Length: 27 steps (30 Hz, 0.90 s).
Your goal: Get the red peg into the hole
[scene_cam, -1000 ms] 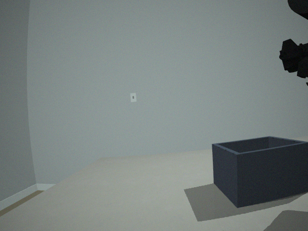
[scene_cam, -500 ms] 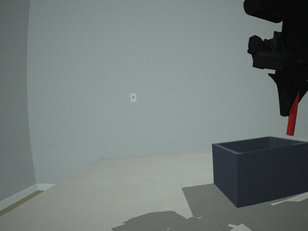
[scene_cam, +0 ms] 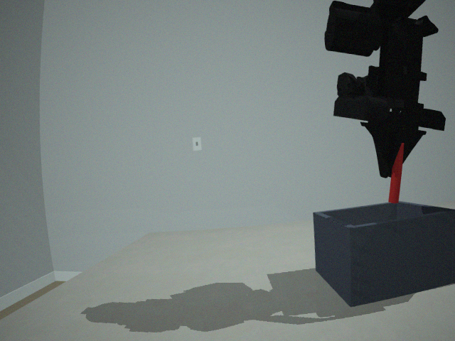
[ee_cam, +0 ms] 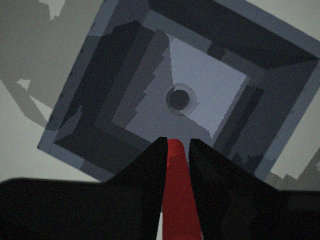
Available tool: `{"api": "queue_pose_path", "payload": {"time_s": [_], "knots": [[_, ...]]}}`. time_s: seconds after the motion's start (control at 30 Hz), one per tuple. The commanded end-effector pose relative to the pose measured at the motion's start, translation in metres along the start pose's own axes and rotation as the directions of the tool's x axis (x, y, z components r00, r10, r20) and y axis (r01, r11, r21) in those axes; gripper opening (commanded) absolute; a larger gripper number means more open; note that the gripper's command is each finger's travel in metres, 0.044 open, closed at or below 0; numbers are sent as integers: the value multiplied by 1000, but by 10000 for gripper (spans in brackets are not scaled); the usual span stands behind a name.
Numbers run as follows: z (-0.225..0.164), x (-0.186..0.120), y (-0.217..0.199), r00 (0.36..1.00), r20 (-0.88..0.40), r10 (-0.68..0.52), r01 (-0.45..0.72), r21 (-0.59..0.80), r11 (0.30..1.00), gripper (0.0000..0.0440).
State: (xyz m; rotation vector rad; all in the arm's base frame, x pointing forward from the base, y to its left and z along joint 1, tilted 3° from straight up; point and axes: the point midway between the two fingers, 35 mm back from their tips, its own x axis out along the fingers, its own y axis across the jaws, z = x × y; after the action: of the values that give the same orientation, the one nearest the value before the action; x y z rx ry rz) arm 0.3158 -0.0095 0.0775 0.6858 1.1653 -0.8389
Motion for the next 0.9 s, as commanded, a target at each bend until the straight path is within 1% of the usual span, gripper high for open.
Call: {"api": "queue_pose_path", "payload": {"time_s": [0.0,0.3,0.37,0.43,0.53,0.57,0.67,0.77,0.87], "knots": [[8,6,0,1000,-12,2,-2,14,1000,2],[20,32,-3,999,-51,-16,19,46,999,4],[21,40,-4,998,-61,-24,27,45,999,10],[21,48,-5,997,-69,-31,34,40,999,42],[21,58,-7,996,-80,-44,46,26,999,116],[21,60,-8,995,-85,-53,55,17,998,130],[23,66,-5,994,-90,-59,61,12,998,135],[33,70,-1,995,-81,-52,53,12,999,204],[40,74,3,996,-78,-51,52,5,999,258]]}}
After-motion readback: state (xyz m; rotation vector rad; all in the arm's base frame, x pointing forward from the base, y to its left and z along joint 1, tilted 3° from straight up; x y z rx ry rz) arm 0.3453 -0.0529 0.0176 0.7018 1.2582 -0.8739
